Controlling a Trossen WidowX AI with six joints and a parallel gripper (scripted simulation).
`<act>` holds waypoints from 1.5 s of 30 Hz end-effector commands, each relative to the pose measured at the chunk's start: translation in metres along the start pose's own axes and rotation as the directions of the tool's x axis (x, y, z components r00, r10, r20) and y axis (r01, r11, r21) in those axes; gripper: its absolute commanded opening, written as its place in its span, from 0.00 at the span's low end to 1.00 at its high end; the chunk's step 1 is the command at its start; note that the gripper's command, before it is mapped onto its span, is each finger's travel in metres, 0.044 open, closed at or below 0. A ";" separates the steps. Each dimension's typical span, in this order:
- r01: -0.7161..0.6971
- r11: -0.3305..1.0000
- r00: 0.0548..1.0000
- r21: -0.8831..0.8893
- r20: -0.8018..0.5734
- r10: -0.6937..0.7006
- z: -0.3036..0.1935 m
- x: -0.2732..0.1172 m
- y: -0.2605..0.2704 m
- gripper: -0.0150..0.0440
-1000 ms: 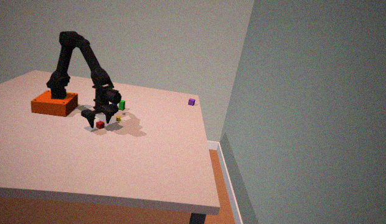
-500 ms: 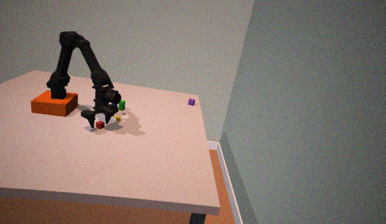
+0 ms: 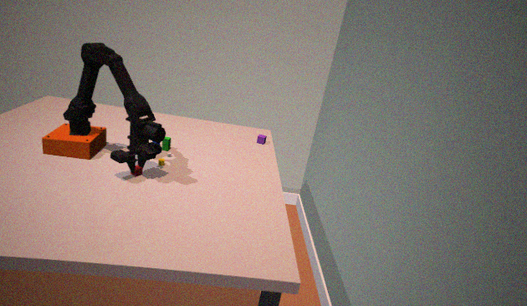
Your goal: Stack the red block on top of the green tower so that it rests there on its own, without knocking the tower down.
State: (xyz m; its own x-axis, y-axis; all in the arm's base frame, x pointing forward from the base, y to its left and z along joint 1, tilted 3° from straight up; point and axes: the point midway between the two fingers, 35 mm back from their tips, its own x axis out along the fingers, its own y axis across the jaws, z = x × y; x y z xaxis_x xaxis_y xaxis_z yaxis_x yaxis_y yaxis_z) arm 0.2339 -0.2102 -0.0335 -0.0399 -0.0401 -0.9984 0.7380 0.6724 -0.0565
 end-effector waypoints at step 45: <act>-0.010 1.000 1.000 -0.004 0.001 0.010 -0.001 -0.118 0.035 0.25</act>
State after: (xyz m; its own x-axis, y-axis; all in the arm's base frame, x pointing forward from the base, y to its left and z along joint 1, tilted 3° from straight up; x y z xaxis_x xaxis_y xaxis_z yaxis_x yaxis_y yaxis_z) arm 0.2521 -0.1946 0.0828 -0.0352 -0.0412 -0.9985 0.7373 0.6734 -0.0537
